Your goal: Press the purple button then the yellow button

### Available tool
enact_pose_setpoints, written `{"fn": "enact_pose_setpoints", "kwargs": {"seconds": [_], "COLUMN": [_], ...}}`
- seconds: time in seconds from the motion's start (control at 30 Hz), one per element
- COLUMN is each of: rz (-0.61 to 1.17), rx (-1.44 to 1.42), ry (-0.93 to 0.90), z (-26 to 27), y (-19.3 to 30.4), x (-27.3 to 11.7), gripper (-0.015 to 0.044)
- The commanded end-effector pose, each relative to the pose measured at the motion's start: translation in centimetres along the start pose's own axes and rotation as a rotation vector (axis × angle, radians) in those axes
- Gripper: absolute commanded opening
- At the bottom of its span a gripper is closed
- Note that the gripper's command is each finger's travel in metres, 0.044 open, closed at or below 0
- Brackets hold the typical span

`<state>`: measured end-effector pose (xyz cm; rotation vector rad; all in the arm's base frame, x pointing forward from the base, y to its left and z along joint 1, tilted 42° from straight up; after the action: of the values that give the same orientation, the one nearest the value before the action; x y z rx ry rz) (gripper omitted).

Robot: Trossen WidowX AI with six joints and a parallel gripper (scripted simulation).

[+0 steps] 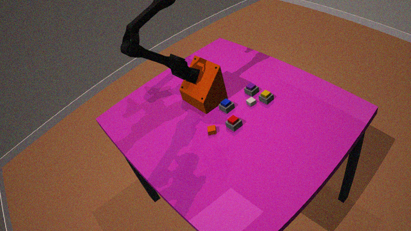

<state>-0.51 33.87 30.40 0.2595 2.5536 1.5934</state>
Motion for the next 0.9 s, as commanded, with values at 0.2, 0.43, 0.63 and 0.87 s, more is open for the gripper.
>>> {"fn": "enact_pose_setpoints", "kwargs": {"seconds": [0.2,0.43,0.63,0.87], "rz": [0.171,0.439,0.704,1.128], "rx": [0.815,1.498,1.945,2.417], "ry": [-0.325,-0.574,-0.730,-0.896], "z": [5.2,8.6,10.3,11.5], "y": [-3.0,-6.7,-9.7,-13.6], "x": [-3.4,-7.0,-9.7,-13.0], "gripper": [0.0400,0.0400,0.0400,0.0400]}}
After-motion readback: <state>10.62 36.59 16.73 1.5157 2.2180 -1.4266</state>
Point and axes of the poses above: the point midway between the two fingers, 35 mm back from their tips, its own x axis out along the fingers, its own z axis across the jaws, y = z × x, the point moved 10 cm from there along -x, back along the fingers, and after that the axes turned 4 degrees about -x, right-handed, at the moved point
